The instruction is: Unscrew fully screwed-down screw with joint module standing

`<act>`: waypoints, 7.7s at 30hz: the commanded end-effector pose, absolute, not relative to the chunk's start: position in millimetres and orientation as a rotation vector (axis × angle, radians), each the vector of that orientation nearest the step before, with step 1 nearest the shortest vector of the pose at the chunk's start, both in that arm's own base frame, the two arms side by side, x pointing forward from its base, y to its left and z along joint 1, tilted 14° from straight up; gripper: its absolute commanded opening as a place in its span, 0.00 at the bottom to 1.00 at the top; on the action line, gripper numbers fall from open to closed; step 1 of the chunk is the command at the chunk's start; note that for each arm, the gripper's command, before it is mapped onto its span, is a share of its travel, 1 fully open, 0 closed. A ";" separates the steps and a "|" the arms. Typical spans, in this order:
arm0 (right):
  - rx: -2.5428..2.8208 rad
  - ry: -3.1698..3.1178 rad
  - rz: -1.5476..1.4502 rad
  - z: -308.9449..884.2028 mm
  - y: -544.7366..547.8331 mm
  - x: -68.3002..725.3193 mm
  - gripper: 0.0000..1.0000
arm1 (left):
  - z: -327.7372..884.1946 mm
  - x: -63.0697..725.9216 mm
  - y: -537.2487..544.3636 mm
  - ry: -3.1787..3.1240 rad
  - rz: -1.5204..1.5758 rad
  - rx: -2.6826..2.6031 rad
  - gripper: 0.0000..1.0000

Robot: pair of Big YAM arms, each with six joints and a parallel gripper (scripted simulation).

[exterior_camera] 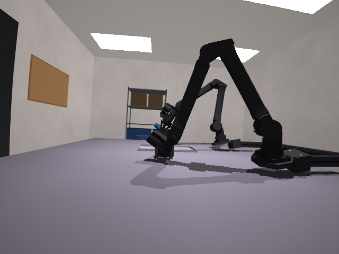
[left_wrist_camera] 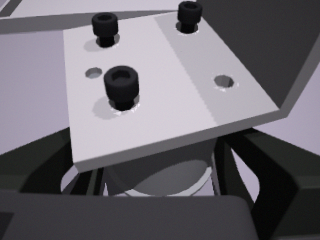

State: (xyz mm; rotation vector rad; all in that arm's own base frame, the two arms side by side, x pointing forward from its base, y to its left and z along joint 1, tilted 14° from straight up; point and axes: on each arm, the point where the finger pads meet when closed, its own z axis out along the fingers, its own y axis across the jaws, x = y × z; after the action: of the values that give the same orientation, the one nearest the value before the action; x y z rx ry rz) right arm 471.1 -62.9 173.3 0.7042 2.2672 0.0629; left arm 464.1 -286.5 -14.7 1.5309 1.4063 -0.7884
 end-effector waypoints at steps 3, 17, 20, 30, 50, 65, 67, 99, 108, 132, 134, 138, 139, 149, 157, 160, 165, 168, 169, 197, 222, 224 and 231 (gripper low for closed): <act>0.816 2.179 0.087 221.8 -89.5 481.5 0.42 | -15.8 477.8 -285.9 1.392 -0.767 1.525 0.59; 0.992 2.186 0.076 220.6 -122.4 463.6 0.42 | -15.8 477.8 -285.9 1.392 -0.767 1.525 0.59; 1.051 2.187 0.072 220.1 -133.3 457.5 0.42 | -15.8 477.8 -285.9 1.392 -0.767 1.525 0.59; 1.153 2.181 0.066 220.3 -149.8 445.0 0.42 | -15.8 477.8 -285.9 1.392 -0.767 1.525 0.59; 1.463 2.140 0.052 222.0 -194.8 404.4 0.42 | -15.8 477.8 -285.9 1.392 -0.767 1.525 0.59; 1.675 2.086 0.043 225.1 -219.6 373.5 0.42 | -15.8 477.8 -285.9 1.392 -0.767 1.525 0.59; 1.717 2.074 0.043 225.8 -224.1 367.1 0.42 | -15.8 477.8 -285.9 1.392 -0.767 1.525 0.59; 2.034 1.958 0.037 235.6 -246.4 318.9 0.42 | -15.8 477.8 -285.9 1.392 -0.767 1.525 0.59; 2.031 1.961 0.036 237.4 -246.1 319.2 0.42 | -15.8 477.8 -285.9 1.392 -0.767 1.525 0.59; 2.082 2.005 0.019 165.9 -250.9 316.1 0.42 | -15.8 477.8 -285.9 1.392 -0.767 1.525 0.59; 2.070 1.993 0.022 169.0 -255.5 321.1 0.42 | -15.8 477.8 -285.9 1.392 -0.767 1.525 0.59; 2.074 1.996 0.020 158.7 -256.2 320.2 0.42 | -15.8 477.8 -285.9 1.392 -0.767 1.525 0.59; 2.067 1.990 0.022 160.5 -258.2 322.4 0.42 | -15.8 477.8 -285.9 1.392 -0.767 1.525 0.59; 2.082 2.005 0.017 141.4 -256.9 318.6 0.42 | -15.8 477.8 -285.9 1.392 -0.767 1.525 0.59; 2.044 1.965 0.027 149.9 -267.1 329.7 0.42 | -15.8 477.8 -285.9 1.392 -0.767 1.525 0.59; 2.033 1.956 0.030 155.9 -266.9 330.6 0.42 | -15.8 477.8 -285.9 1.392 -0.767 1.525 0.59; 2.084 2.004 0.017 119.0 -261.3 321.7 0.42 | -15.8 477.8 -285.9 1.392 -0.767 1.525 0.59; 2.075 1.996 0.019 117.7 -265.1 326.4 0.42 | -15.8 477.8 -285.9 1.392 -0.767 1.525 0.59; 2.081 2.003 0.017 111.7 -262.9 323.9 0.42 | -15.8 477.8 -285.9 1.392 -0.767 1.525 0.59; 2.052 1.974 0.025 95.4 -273.5 336.5 0.42 | -15.8 477.8 -285.9 1.392 -0.767 1.525 0.59; 2.068 1.988 0.021 74.5 -274.0 335.9 0.42 | -15.8 477.8 -285.9 1.392 -0.767 1.525 0.59; 2.074 1.994 0.019 69.1 -274.3 335.9 0.42 | -15.8 477.8 -285.9 1.392 -0.767 1.525 0.59; 2.080 2.000 0.018 64.8 -272.4 333.5 0.42 | -15.8 477.8 -285.9 1.392 -0.767 1.525 0.59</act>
State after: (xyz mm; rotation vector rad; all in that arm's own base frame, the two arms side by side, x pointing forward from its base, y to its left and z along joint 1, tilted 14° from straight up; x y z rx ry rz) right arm 332.0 -265.2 68.2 2.0839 2.0078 0.0156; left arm 464.1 -286.5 -14.7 1.5309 1.4063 -0.7884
